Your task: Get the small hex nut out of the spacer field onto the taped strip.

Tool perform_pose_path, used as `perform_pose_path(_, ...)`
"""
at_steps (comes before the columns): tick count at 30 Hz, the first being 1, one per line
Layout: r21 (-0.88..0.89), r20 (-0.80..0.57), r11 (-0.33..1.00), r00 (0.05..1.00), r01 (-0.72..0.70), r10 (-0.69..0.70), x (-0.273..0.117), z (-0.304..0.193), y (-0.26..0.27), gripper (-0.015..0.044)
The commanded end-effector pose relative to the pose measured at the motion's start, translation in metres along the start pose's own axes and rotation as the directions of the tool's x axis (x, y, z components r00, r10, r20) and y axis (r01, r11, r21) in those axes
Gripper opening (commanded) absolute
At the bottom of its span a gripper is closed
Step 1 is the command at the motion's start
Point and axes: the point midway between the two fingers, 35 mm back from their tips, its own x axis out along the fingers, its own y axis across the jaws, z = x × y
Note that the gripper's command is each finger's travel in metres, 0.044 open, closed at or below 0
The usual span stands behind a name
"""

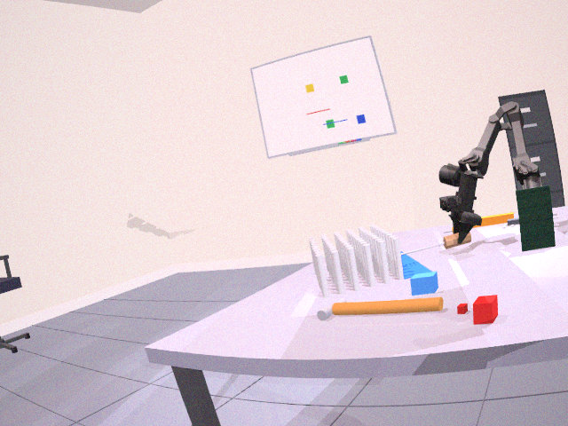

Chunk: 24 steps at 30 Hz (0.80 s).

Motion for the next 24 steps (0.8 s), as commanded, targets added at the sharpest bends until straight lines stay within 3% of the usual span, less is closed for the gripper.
perform_pose_path(1, 0.008, 0.002, 1.0, 1.0, 0.007, -0.007, 0.001, 0.003, -0.003, 0.0)
perform_pose_path(24, 0.011, 0.002, 1.0, 1.0, 0.007, -0.007, 0.005, 0.015, -0.004, 0.0)
